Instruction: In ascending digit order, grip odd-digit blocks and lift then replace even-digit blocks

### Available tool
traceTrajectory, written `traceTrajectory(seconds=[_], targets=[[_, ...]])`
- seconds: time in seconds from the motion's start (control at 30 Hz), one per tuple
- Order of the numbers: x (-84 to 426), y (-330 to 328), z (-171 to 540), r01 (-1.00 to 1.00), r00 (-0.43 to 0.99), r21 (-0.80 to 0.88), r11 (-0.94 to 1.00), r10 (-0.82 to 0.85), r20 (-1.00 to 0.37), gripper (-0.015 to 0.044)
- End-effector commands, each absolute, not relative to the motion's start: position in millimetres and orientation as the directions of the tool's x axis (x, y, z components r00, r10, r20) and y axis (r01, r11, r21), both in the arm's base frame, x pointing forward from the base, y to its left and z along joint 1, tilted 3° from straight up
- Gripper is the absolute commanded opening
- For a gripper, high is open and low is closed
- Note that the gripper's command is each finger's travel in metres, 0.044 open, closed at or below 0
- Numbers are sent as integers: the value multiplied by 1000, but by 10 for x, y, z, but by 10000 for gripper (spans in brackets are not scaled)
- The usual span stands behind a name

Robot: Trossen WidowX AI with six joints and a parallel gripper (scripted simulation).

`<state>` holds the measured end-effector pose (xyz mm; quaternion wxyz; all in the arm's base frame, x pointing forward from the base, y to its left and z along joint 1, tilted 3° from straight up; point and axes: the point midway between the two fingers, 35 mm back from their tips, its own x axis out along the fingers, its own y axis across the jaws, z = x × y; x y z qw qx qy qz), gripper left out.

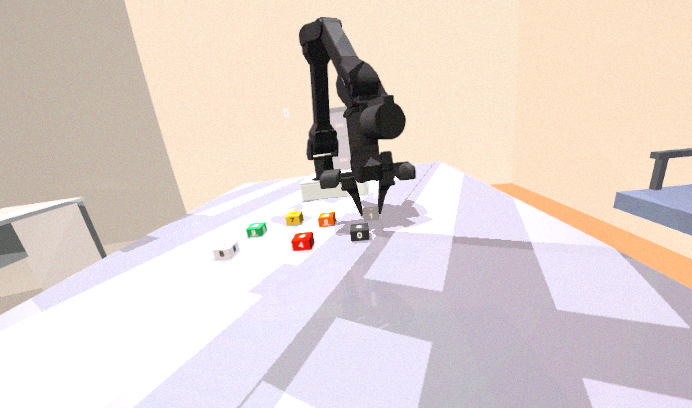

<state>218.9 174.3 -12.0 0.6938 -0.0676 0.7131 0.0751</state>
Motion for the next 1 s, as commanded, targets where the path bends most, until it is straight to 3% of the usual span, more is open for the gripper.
traceTrajectory(seconds=[0.0, 0.27, 0.63, 0.97], targets=[[2190, 1749, -124, -194, -28, 16, 981, 10, -1000, 120], [2190, 1749, -124, -194, -28, 16, 981, 10, -1000, 120], [2190, 1749, -124, -194, -28, 16, 981, 10, -1000, 400], [2202, 1747, 239, -194, -28, 16, 981, 10, -1000, 400]])
